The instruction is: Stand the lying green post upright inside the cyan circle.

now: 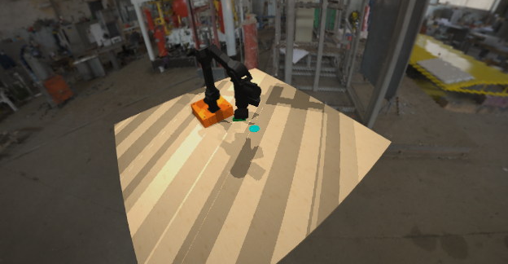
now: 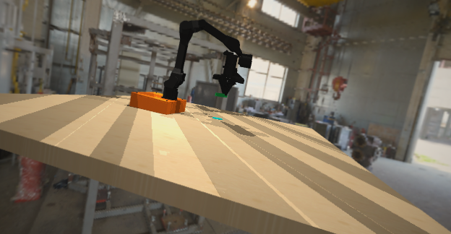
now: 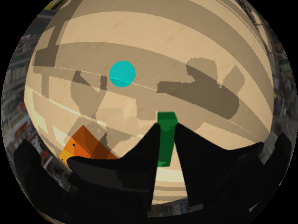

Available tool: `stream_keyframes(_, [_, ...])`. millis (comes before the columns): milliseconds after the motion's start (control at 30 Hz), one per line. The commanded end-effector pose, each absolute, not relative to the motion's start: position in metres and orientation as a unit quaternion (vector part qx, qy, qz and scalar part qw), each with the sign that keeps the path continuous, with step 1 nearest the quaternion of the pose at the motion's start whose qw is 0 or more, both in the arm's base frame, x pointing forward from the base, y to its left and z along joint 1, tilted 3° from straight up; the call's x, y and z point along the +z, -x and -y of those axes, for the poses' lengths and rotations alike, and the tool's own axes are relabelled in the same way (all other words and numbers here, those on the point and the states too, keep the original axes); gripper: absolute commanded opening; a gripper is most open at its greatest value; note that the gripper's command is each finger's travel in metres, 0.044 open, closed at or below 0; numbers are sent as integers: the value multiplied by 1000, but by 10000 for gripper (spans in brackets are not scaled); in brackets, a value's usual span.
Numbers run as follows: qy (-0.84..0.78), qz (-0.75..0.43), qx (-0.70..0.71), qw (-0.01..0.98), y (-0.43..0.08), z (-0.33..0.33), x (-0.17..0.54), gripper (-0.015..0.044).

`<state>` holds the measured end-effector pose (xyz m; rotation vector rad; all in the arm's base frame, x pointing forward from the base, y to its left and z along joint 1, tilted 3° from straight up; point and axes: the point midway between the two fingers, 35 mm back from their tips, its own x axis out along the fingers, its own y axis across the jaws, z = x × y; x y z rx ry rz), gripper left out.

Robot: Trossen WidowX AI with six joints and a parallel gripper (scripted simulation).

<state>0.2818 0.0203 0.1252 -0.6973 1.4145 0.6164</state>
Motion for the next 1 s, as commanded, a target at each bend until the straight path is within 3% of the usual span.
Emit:
stream_keyframes(0, [319,-623,281,657,-279,-32,126,23])
stream_keyframes(967, [386,-587,346,621,-252,-108,127,23])
